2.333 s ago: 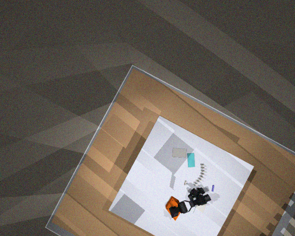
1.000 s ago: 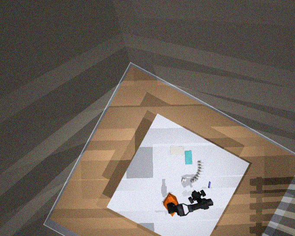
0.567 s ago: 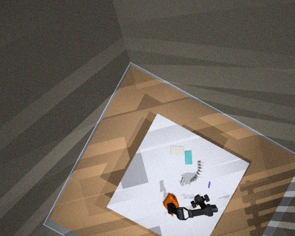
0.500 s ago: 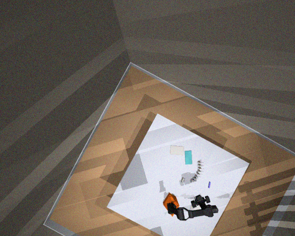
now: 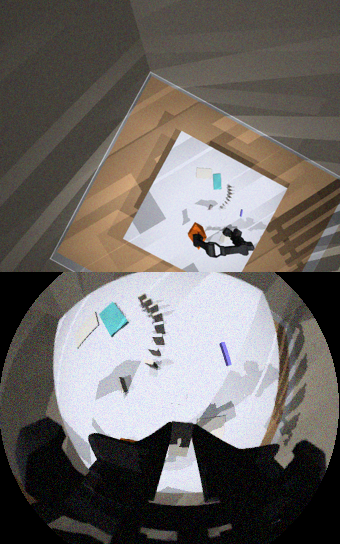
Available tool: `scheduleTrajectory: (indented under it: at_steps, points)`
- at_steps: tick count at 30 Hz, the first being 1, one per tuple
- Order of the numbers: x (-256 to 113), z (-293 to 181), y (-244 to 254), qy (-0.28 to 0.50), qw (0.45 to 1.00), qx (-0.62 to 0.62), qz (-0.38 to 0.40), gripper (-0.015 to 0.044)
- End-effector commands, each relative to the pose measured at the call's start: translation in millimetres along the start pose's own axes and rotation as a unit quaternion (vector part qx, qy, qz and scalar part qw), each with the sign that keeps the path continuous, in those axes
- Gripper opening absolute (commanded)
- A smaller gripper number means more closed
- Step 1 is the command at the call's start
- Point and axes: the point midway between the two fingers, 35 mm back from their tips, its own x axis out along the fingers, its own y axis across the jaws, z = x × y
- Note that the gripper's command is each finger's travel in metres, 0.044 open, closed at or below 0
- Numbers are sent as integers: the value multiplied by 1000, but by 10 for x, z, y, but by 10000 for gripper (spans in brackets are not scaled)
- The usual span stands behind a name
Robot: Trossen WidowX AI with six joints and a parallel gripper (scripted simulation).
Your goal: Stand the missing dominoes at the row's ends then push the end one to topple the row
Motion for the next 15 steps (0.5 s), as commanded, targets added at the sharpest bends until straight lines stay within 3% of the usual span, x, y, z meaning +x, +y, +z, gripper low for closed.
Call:
scheduleTrajectory:
  at_steps: [1,7,15]
  points:
    - [31,-183,-434,4,896,444,-3,107]
    - [33,-240,-520,5,812,584,-3,107]
    - [34,-241,-522,5,809,587,-3,107]
